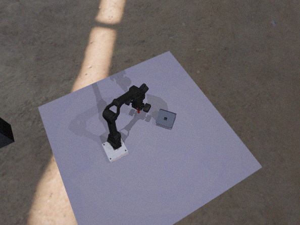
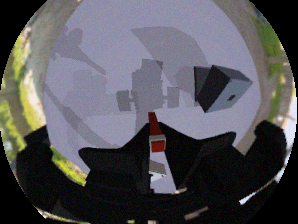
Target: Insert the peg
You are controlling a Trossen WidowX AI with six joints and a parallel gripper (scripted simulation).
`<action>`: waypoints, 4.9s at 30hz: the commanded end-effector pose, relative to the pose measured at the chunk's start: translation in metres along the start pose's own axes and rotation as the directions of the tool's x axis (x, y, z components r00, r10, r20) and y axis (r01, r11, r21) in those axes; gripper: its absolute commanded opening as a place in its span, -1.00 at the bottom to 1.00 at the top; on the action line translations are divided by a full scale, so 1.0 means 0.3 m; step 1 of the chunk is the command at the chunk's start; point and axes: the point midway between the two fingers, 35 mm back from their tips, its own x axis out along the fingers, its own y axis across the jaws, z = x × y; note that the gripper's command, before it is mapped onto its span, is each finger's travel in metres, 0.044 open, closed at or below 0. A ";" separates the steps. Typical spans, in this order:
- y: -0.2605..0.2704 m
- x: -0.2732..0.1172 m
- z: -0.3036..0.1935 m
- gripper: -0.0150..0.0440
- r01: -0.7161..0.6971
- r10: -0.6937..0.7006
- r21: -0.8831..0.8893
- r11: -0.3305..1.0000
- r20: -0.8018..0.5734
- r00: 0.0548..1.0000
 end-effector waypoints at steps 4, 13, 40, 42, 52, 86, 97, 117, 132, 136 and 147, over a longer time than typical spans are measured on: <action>-0.023 -0.012 0.002 -0.49 -0.017 0.016 0.057 0.998 0.016 1.000; -0.059 -0.020 0.004 -0.49 -0.041 0.036 0.137 0.990 0.040 0.999; -0.169 -0.045 0.002 -0.49 -0.123 0.084 0.362 0.924 0.122 0.989; -0.177 -0.047 0.001 -0.49 -0.130 0.087 0.377 0.917 0.128 0.988; -0.219 -0.058 -0.003 -0.49 -0.163 0.099 0.452 0.877 0.161 0.982; -0.365 -0.097 -0.033 -0.49 -0.281 0.118 0.662 0.694 0.281 0.952; -0.412 -0.111 -0.048 -0.49 -0.320 0.116 0.714 0.622 0.321 0.940; -0.498 -0.138 -0.081 -0.49 -0.391 0.104 0.785 0.481 0.392 0.914; -0.562 -0.159 -0.113 -0.49 -0.443 0.087 0.818 0.369 0.444 0.892; -0.579 -0.165 -0.122 -0.49 -0.456 0.082 0.823 0.338 0.457 0.886; -0.624 -0.181 -0.150 -0.49 -0.492 0.064 0.833 0.254 0.493 0.868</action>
